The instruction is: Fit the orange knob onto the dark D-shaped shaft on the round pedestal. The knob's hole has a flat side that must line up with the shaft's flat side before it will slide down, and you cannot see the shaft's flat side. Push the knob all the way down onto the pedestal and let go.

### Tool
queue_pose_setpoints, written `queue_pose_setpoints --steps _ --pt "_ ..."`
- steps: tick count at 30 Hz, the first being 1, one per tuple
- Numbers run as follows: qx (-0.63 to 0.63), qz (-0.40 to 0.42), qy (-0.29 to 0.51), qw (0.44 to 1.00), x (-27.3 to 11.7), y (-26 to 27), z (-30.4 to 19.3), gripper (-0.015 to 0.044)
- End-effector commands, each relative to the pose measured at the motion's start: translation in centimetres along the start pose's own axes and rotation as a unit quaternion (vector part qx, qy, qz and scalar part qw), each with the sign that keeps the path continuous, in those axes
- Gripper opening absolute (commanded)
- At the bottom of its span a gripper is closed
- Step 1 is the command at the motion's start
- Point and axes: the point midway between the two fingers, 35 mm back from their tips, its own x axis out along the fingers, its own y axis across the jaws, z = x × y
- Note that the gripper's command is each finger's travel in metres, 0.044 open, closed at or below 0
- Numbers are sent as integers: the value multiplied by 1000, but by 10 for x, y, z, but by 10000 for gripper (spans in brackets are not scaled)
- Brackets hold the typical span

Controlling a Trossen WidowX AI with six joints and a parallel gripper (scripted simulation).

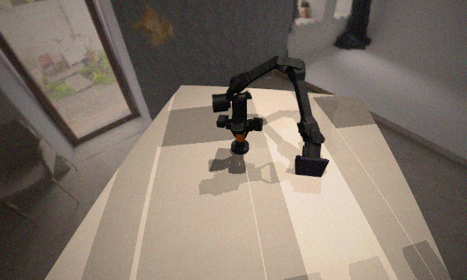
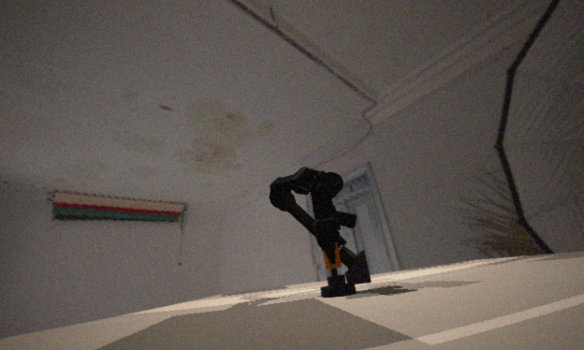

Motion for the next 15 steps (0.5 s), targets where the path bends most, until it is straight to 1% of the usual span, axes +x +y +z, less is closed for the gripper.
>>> queue_pose_setpoints --steps 1,6,12,15 --pt "-1 -1 1 1000 -2 0 -1 0" --pt "-5 -1 1 1000 -4 0 -1 0" --pt "-100 -1 1 995 -5 -2 0 0" --pt "-105 -1 1 994 -4 -4 1 0"
